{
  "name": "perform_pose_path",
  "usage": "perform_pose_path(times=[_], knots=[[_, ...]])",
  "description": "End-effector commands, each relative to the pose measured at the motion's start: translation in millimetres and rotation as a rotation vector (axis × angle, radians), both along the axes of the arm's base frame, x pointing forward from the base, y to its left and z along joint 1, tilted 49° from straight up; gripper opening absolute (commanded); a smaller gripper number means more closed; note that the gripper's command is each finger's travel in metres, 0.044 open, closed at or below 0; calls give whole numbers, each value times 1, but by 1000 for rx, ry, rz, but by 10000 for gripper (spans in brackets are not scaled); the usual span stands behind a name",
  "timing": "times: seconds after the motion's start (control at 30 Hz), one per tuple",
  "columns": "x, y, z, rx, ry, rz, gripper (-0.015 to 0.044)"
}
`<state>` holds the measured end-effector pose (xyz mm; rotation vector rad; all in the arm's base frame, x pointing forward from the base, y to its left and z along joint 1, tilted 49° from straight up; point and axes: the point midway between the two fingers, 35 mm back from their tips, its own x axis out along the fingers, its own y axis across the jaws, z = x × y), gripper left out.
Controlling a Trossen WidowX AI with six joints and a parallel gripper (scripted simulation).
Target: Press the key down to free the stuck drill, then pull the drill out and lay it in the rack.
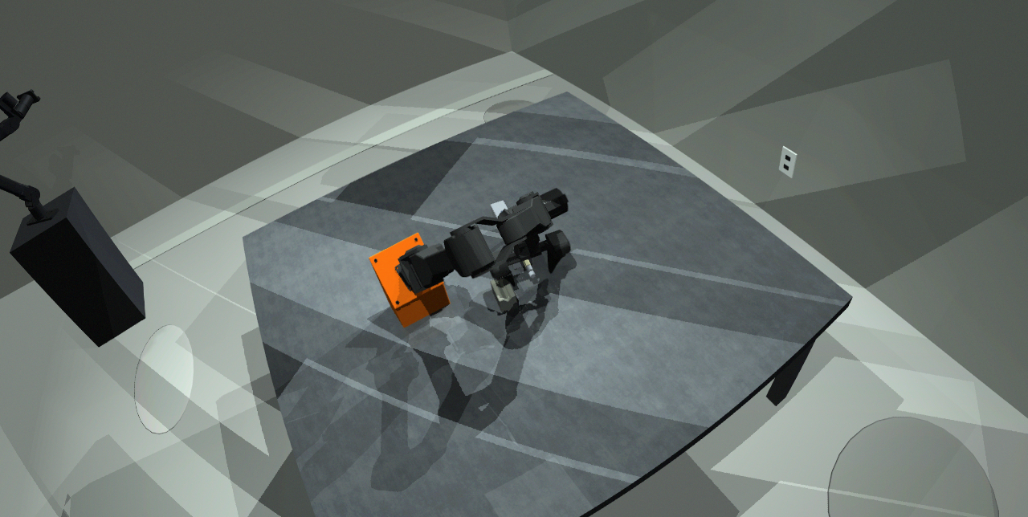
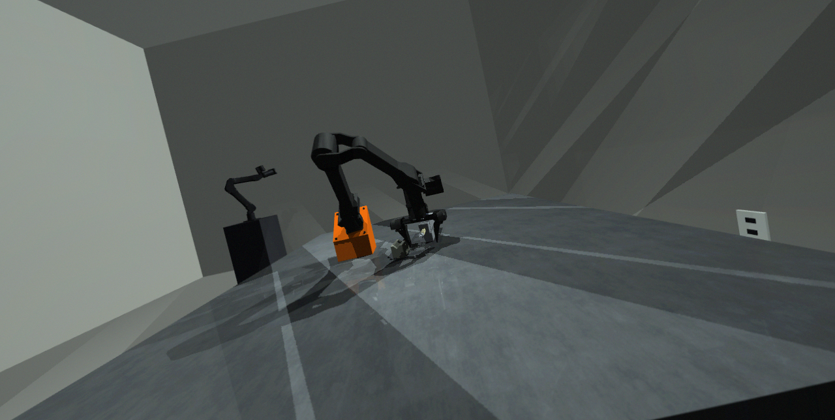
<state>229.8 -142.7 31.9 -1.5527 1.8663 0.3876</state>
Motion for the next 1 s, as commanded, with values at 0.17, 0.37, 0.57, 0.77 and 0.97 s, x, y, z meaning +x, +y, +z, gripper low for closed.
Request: perform_pose_path(times=[0.17, 0.37, 0.57, 0.77, 0.97], knots=[[1, 2, -5, 6, -1, -3, 440], [1, 2, -6, 6, -1, -3, 440], [2, 1, -5, -1, -1, 0, 387], [2, 1, -5, -1, -1, 0, 230], [2, 1, -5, -1, -1, 0, 72]])
